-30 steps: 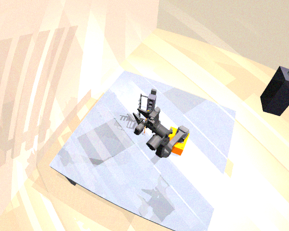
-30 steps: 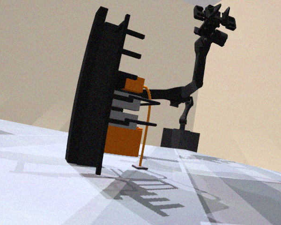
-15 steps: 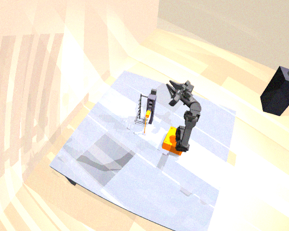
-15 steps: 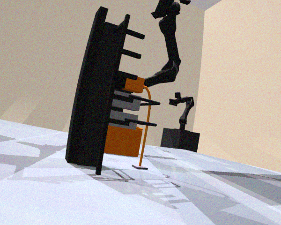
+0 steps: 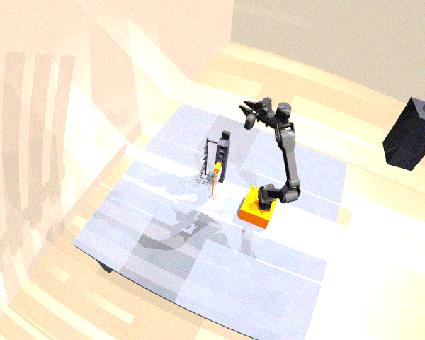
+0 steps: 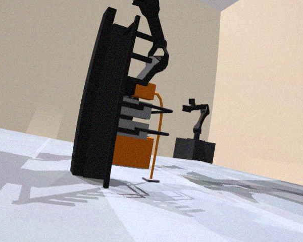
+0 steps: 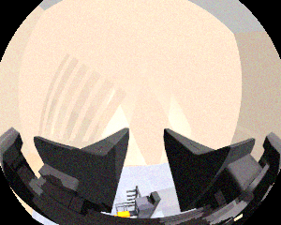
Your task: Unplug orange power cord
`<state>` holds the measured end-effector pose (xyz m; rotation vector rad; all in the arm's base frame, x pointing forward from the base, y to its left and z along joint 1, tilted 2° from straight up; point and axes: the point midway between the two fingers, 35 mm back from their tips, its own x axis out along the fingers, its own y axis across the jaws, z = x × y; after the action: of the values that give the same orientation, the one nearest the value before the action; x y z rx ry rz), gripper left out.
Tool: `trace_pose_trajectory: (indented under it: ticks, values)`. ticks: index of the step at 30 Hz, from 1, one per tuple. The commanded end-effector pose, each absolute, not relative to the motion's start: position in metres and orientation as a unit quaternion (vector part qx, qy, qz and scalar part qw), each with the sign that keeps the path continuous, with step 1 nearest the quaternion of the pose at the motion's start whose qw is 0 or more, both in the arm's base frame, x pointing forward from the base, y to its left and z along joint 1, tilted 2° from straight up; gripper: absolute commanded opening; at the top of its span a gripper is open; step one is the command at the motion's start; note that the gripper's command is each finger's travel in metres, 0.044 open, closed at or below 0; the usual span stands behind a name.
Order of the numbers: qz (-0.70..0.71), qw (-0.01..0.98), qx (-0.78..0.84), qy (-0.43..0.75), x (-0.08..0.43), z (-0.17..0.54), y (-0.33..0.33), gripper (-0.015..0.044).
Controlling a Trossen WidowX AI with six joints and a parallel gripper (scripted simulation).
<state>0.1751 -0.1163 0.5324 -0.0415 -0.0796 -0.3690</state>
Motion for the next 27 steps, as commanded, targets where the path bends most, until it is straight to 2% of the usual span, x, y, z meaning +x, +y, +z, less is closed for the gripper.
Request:
trace_pose_trajectory:
  ticks: [1,8,14,21,25,27]
  values:
    - [-0.165,0.984,-0.046,0.051,0.212,0.484,-0.143,0.016]
    - [-0.082,0.96,-0.144,0.227,0.267,0.394,-0.152,0.016]
    - [0.075,0.877,-0.276,0.385,0.302,0.3,-0.127,0.016]
    - [0.311,0.695,-0.426,0.489,0.306,0.208,-0.078,0.016]
    - [0.452,0.551,-0.491,0.501,0.293,0.167,-0.051,0.016]
    - [0.47,0.53,-0.498,0.5,0.291,0.163,-0.048,0.016]
